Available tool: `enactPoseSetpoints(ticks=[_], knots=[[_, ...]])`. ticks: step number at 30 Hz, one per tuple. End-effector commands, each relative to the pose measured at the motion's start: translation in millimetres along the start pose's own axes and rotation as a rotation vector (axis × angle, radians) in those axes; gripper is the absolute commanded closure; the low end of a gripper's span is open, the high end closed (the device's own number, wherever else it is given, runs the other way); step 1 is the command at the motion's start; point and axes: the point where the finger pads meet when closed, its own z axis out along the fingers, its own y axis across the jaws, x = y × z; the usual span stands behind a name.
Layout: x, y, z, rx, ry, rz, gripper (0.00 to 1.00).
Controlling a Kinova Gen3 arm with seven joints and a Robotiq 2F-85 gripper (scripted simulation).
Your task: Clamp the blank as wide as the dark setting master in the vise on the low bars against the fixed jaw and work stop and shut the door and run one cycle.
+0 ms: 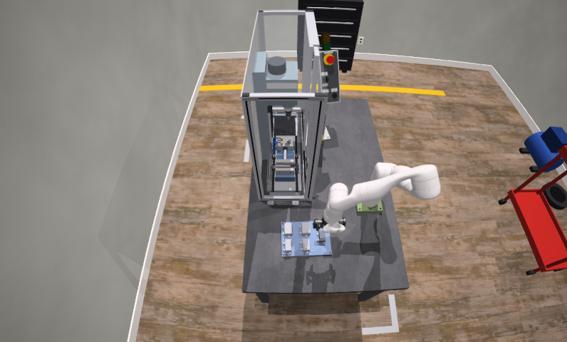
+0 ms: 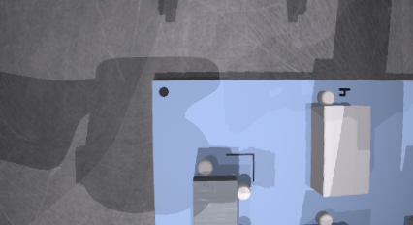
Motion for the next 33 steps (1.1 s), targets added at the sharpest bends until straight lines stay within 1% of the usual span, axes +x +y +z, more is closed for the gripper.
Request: enactPoseSetpoints(ticks=[1,2,14,19,31,33], knots=[[-12,6,30.8,-0.001,0.001,0.0,0.0],[-15,8,40.0,-0.001,0.001,0.0,0.0],[-15,8,40.0,-0.001,0.001,0.0,0.0],[-16,8,70.0,-0.001,0.001,0.0,0.0],[-16,8,70.0,-0.001,0.001,0.0,0.0],[-16,8,82.0,-0.001,0.001,0.0,0.0]])
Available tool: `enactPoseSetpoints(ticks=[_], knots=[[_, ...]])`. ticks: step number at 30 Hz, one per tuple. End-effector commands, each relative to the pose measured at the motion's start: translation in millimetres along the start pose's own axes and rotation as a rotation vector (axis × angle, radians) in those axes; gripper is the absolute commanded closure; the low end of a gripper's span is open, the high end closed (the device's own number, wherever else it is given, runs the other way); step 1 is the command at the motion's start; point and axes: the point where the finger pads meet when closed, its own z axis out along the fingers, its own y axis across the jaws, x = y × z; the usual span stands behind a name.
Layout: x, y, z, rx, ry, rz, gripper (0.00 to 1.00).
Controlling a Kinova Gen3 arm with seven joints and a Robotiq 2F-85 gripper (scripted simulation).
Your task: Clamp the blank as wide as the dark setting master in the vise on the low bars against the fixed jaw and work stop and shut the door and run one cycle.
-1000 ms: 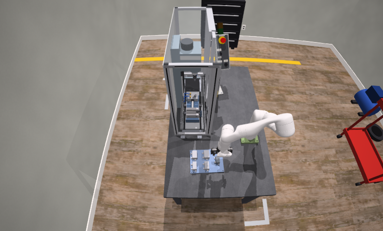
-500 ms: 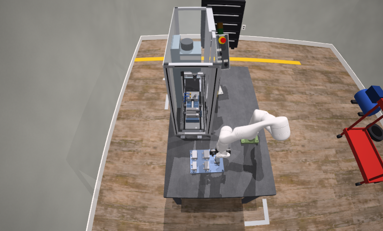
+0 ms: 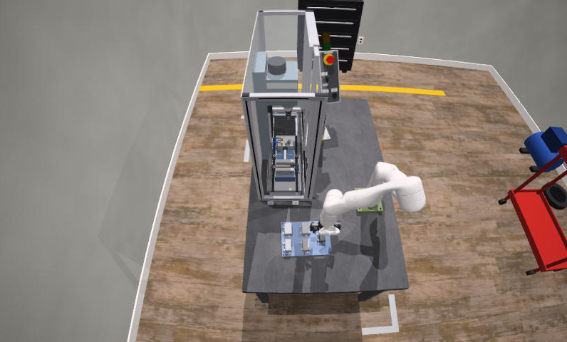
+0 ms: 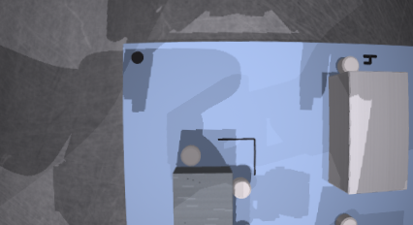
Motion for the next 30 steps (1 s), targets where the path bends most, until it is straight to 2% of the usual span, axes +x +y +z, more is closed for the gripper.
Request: enactPoseSetpoints(ticks=[1,3,15,20,30], knots=[[0,0,15.9,0.0,0.001,0.0,0.0],[0,0,27.9,0.0,0.001,0.0,0.0],[0,0,27.9,0.0,0.001,0.0,0.0],[0,0,39.8,0.0,0.001,0.0,0.0],[0,0,39.8,0.0,0.001,0.0,0.0]])
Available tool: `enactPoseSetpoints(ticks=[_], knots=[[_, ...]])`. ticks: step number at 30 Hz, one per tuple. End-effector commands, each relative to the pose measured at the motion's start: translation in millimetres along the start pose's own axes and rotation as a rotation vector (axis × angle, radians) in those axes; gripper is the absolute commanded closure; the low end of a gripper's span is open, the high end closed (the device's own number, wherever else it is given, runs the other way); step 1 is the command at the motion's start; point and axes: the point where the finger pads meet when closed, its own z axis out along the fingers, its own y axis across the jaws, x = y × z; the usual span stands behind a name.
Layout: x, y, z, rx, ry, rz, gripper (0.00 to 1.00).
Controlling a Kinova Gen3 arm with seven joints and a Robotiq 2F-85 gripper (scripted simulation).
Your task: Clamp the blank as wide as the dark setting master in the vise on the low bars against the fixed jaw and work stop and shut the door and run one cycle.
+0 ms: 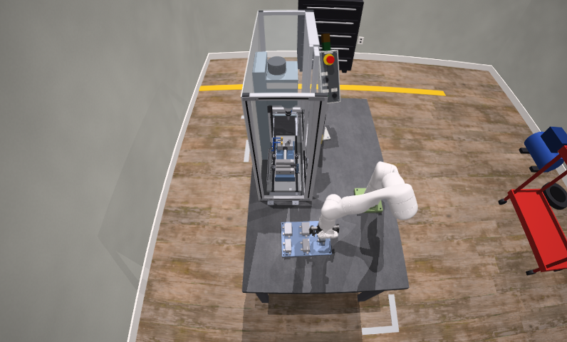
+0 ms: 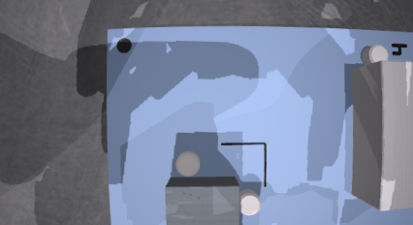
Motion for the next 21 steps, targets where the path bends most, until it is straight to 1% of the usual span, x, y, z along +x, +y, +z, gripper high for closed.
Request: enactPoseSetpoints(ticks=[1,7,21], knots=[[0.2,0.3,-0.4,-0.001,0.001,0.0,0.0],[0.2,0.3,4.6,-0.001,0.001,0.0,0.0],[0.2,0.3,6.6,-0.001,0.001,0.0,0.0]])
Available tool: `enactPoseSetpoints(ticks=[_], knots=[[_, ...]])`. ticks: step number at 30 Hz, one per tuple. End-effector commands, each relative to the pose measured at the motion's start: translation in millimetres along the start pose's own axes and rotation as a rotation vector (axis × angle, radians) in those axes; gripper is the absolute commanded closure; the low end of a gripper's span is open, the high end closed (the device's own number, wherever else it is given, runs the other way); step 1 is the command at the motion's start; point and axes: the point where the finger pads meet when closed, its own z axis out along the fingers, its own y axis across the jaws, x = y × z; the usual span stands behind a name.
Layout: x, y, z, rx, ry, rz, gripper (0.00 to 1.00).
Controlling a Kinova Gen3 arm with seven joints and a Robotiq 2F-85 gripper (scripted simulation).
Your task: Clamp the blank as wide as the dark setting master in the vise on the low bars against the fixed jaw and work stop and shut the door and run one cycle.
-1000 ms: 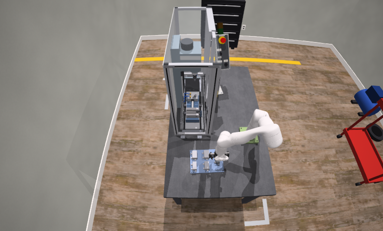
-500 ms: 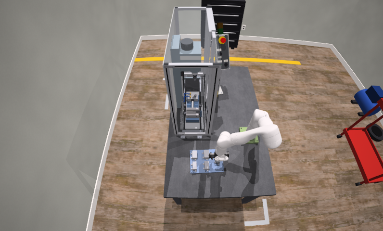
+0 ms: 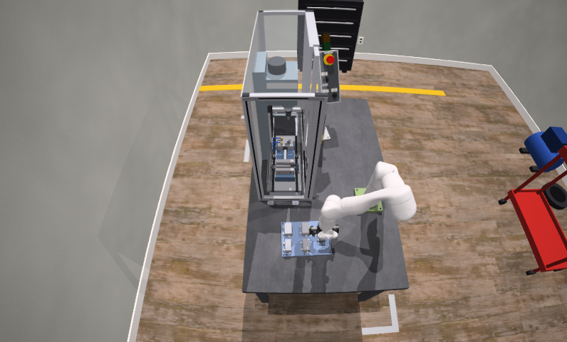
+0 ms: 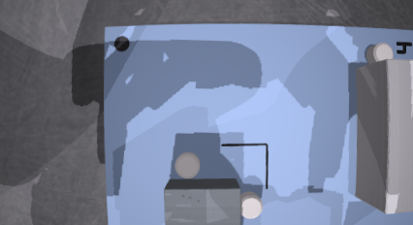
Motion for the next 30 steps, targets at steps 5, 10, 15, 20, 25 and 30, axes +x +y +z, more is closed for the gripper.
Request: enactPoseSetpoints(ticks=[5,10,15,20,25,30], knots=[[0.2,0.3,4.0,-0.001,0.001,0.0,0.0],[0.2,0.3,4.0,-0.001,0.001,0.0,0.0],[0.2,0.3,4.0,-0.001,0.001,0.0,0.0],[0.2,0.3,9.0,-0.001,0.001,0.0,0.0],[0.2,0.3,9.0,-0.001,0.001,0.0,0.0],[0.2,0.3,9.0,-0.001,0.001,0.0,0.0]])
